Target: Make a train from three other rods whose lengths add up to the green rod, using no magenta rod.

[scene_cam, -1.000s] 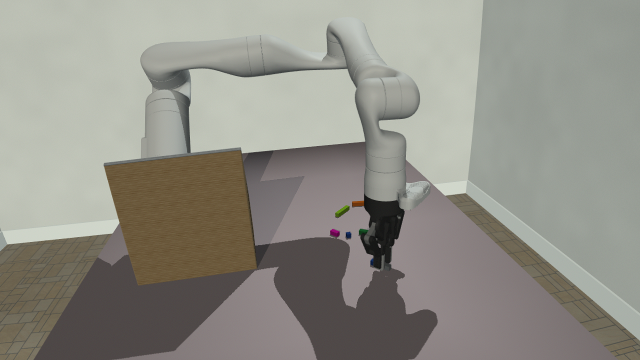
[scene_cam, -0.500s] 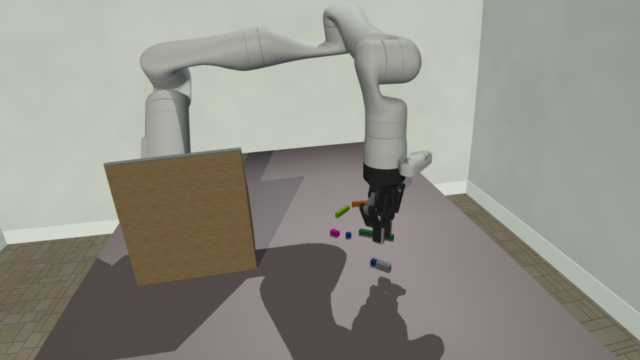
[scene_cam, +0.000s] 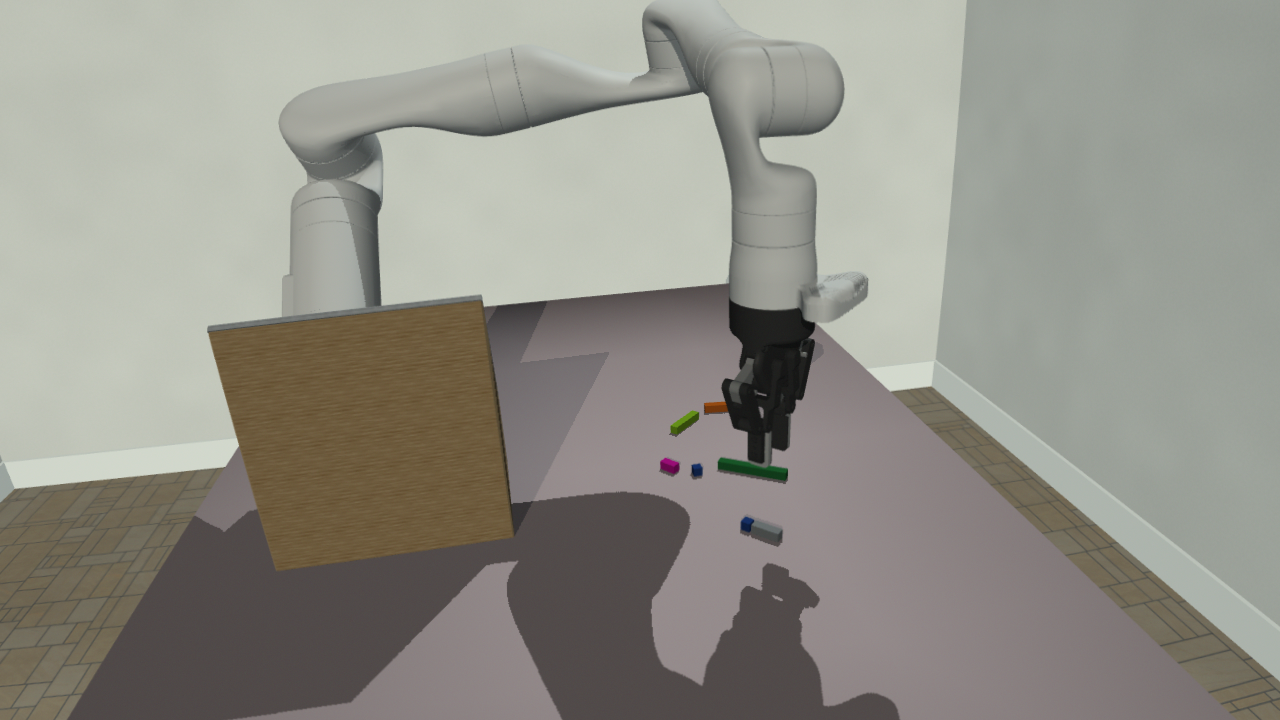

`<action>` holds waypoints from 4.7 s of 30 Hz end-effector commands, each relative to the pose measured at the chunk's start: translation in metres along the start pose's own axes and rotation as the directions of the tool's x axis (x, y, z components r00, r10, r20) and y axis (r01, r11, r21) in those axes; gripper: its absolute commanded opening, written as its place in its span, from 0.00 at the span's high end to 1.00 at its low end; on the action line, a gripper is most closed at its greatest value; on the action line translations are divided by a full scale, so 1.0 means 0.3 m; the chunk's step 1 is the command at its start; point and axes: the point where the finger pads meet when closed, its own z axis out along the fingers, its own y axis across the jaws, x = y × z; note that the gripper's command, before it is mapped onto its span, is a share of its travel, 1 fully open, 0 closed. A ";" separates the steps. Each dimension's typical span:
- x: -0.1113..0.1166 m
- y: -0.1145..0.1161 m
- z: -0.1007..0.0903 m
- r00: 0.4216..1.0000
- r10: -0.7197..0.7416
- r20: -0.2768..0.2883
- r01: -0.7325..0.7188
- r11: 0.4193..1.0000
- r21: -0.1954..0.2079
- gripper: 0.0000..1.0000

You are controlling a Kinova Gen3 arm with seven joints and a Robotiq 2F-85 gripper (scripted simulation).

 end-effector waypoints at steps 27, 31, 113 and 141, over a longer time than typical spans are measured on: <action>-0.121 -0.246 0.002 0.979 -0.202 -0.017 0.202 0.979 -0.017 0.00; -0.187 -0.341 0.010 0.959 -0.284 -0.019 0.284 0.959 -0.021 0.00; -0.623 -0.710 0.111 0.769 -0.639 -0.002 0.639 0.769 -0.001 0.76; -0.622 -0.711 0.226 0.769 -0.639 -0.002 0.639 0.769 -0.001 0.76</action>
